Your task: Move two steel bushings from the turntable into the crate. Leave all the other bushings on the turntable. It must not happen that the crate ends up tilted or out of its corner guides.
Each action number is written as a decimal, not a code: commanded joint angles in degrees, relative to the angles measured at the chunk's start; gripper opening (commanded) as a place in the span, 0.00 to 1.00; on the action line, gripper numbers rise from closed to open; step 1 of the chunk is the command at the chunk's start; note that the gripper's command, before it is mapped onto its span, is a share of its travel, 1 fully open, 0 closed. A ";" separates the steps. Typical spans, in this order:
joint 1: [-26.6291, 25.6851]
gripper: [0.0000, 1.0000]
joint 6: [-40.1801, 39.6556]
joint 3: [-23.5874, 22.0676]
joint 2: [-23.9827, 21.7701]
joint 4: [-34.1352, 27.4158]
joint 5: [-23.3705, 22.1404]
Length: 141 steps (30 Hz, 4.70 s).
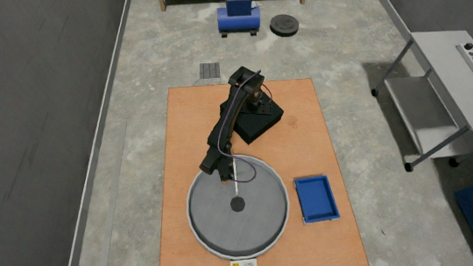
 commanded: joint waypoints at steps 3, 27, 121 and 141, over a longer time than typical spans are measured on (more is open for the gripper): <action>-0.89 0.13 -0.34 1.57 0.33 0.98 -0.61; -0.81 0.13 -0.12 -0.79 1.21 1.75 -0.63; -0.59 0.00 0.07 -0.54 0.70 2.63 -0.65; -0.89 0.00 -0.39 1.57 -1.45 -0.61 -0.63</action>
